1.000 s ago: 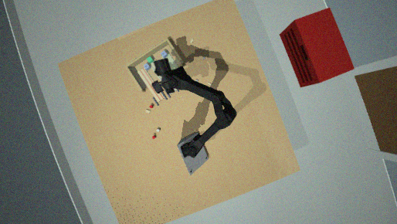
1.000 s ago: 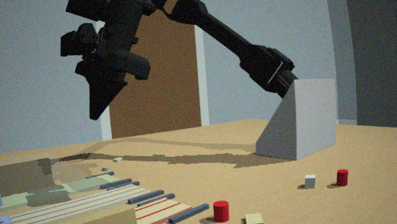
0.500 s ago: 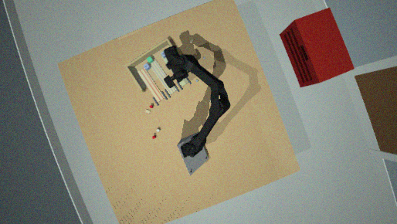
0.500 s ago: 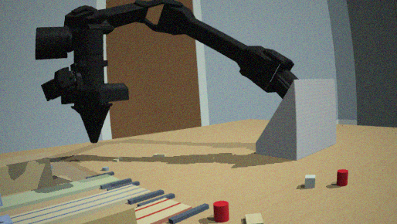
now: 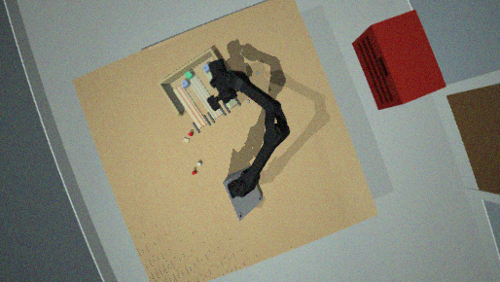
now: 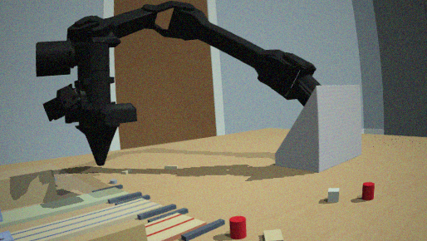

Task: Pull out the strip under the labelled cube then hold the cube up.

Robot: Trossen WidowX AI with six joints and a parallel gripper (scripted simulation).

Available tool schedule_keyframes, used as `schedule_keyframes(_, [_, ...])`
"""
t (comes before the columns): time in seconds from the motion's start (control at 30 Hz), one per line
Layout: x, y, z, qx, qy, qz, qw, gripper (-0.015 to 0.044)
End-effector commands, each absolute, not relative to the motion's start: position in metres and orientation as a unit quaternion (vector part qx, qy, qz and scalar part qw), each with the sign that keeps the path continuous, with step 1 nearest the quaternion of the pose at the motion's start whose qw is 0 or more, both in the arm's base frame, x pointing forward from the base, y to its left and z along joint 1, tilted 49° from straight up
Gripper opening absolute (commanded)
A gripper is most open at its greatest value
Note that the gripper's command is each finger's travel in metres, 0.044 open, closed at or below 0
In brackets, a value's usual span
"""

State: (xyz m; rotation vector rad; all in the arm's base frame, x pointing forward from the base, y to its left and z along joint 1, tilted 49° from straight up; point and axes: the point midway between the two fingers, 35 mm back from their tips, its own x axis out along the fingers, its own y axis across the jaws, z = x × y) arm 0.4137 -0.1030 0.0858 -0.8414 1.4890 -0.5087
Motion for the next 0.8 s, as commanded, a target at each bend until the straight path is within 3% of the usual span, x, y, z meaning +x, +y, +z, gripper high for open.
schedule_keyframes(0.0, [0.412, -0.108, 0.078, -0.367, 0.655, -0.217, 0.624, 0.0])
schedule_keyframes(0.77, [0.411, -0.136, 0.053, -0.368, 0.654, -0.218, 0.624, 0.0])
